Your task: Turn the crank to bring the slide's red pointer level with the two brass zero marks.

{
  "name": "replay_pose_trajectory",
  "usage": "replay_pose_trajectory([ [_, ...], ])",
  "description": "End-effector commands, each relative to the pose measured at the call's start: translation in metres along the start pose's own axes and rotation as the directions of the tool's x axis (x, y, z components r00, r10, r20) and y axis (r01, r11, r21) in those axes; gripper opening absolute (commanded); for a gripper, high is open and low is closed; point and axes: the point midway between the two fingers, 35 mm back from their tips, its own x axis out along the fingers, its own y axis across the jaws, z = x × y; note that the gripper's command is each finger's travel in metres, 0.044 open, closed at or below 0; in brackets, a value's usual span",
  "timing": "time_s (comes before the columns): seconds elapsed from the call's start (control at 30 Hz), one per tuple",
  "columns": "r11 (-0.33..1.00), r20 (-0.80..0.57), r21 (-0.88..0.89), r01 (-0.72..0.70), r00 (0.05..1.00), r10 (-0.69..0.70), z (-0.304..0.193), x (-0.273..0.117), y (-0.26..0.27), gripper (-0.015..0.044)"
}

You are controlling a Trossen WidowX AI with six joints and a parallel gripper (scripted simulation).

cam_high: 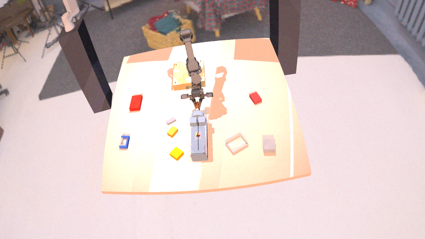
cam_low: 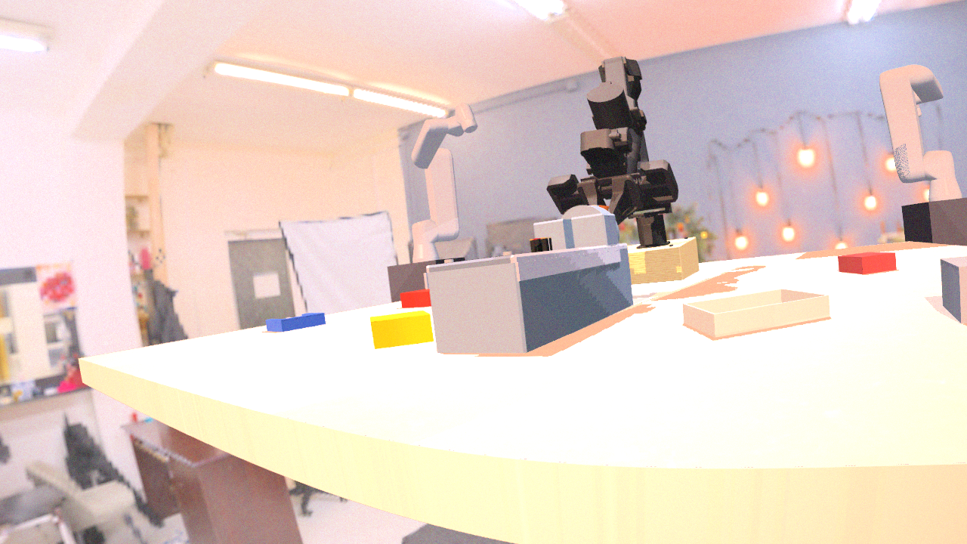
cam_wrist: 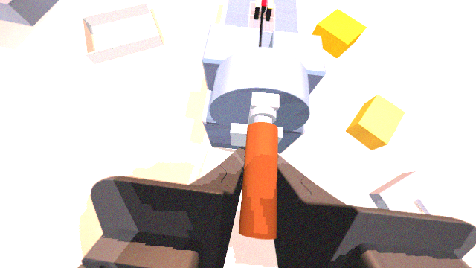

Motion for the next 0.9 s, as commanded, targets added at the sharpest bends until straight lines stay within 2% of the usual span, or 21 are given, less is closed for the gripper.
replay_pose_trajectory([
  [0.0, 1.000, 0.001, -0.006, -0.027, 1.000, 0.027, -0.0004, 0.0000, 0.0091, 0.0000],
  [0.87, 1.000, 0.001, -0.005, -0.028, 1.000, 0.028, -0.0043, 0.0041, 0.0168, 0.0000],
])
